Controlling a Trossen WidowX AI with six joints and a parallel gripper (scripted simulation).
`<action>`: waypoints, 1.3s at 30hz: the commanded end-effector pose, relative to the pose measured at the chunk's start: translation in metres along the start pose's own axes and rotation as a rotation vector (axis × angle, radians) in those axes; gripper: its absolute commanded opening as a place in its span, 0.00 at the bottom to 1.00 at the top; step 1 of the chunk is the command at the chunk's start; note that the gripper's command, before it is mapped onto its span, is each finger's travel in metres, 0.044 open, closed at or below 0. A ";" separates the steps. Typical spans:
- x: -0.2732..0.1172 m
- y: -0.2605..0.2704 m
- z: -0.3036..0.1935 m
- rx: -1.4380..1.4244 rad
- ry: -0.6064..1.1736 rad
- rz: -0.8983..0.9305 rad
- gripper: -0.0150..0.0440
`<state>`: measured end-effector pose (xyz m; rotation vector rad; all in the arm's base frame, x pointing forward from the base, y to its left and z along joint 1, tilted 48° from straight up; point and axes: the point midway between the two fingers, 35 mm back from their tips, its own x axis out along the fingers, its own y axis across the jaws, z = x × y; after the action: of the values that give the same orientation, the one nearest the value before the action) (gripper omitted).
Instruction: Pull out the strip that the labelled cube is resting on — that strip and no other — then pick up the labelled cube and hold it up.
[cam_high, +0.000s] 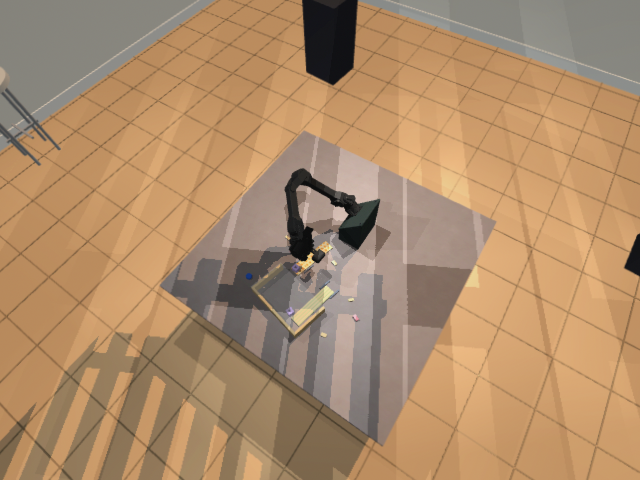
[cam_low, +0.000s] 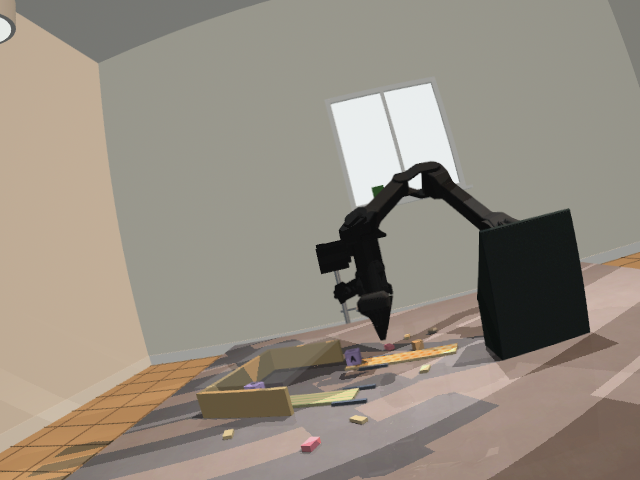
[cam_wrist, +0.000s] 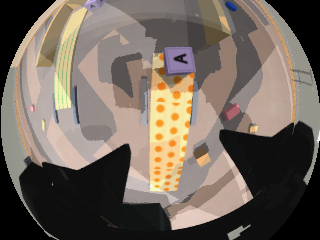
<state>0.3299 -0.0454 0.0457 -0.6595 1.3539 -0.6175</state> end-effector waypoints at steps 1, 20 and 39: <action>-0.001 -0.003 0.015 -0.005 0.004 -0.005 1.00; -0.005 -0.018 0.080 -0.002 0.001 -0.005 1.00; 0.023 -0.017 0.080 -0.002 0.001 -0.005 0.68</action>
<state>0.4127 -0.0633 0.0574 -0.6575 1.3463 -0.6202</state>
